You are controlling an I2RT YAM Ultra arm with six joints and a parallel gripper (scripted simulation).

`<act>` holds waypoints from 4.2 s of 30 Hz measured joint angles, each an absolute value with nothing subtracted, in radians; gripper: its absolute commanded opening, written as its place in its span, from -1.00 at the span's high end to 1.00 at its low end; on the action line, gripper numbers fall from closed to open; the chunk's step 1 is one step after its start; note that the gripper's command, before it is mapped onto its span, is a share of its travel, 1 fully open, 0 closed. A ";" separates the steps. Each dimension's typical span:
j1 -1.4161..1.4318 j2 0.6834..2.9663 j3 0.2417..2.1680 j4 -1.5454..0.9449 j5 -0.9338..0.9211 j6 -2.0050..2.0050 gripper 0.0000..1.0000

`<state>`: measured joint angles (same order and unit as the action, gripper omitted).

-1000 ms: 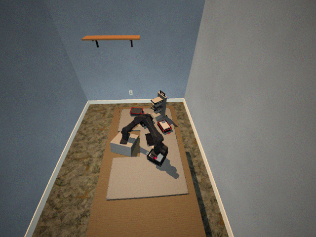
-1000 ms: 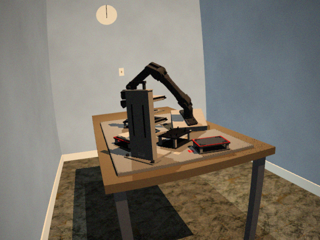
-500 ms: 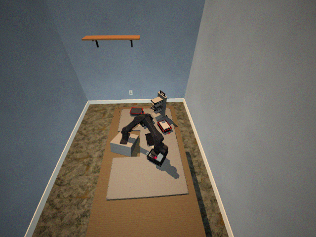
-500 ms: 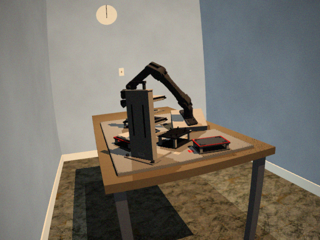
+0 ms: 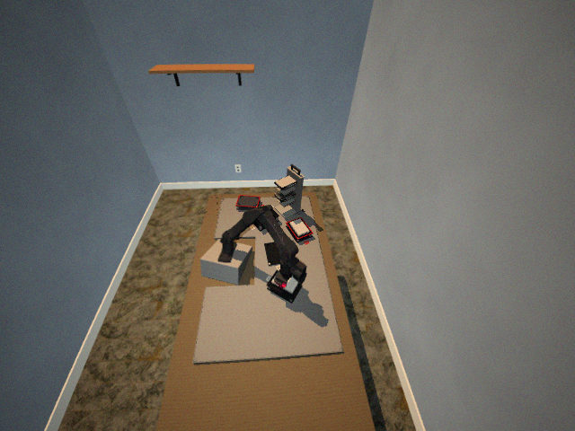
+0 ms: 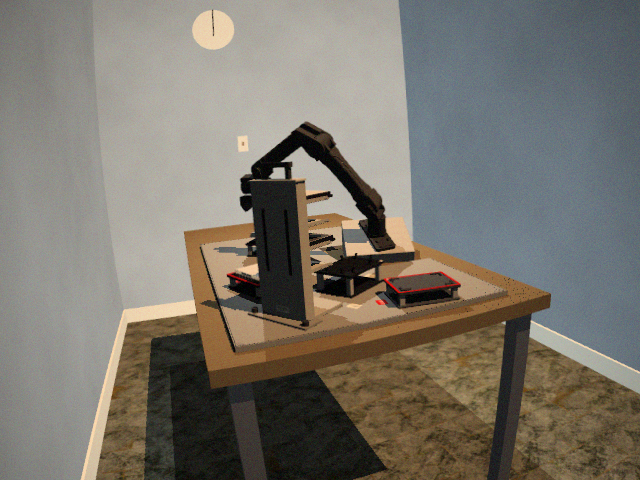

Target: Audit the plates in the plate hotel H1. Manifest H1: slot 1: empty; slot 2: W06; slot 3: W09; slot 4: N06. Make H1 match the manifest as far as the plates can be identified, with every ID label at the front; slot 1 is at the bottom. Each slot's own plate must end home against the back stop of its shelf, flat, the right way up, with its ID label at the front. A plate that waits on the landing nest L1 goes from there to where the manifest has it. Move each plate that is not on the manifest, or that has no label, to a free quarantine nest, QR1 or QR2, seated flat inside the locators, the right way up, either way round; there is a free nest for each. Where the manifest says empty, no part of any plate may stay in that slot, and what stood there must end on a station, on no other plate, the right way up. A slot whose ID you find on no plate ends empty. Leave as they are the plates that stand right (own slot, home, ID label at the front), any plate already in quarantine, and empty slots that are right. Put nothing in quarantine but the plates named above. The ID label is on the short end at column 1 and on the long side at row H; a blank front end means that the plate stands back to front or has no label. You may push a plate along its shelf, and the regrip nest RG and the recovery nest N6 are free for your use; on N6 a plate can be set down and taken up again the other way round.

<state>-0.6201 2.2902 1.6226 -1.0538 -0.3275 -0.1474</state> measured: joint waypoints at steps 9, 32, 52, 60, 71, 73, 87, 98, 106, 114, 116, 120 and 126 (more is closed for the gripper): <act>-0.624 2.285 1.640 -1.080 -0.327 -0.153 -0.71; -0.641 2.273 1.696 -1.156 -0.324 -0.170 -0.71; -0.655 2.266 1.752 -1.223 -0.322 -0.184 -0.71; -0.662 2.262 1.795 -1.267 -0.320 -0.192 -0.71; -0.686 2.260 1.901 -1.364 -0.317 -0.211 -0.71; -0.688 2.264 1.917 -1.383 -0.316 -0.215 -0.71; -0.713 2.293 2.088 -1.522 -0.312 -0.240 -0.71; -0.719 2.272 2.124 -1.556 -0.311 -0.246 -0.71; -0.732 2.228 2.124 -1.560 -0.311 -0.246 -0.71; -0.734 2.227 2.124 -1.560 -0.311 -0.246 -0.71; -0.734 2.227 2.124 -1.560 -0.311 -0.246 -0.71; -0.734 2.227 2.124 -1.560 -0.311 -0.246 -0.71; -0.734 2.227 2.124 -1.560 -0.311 -0.246 -0.71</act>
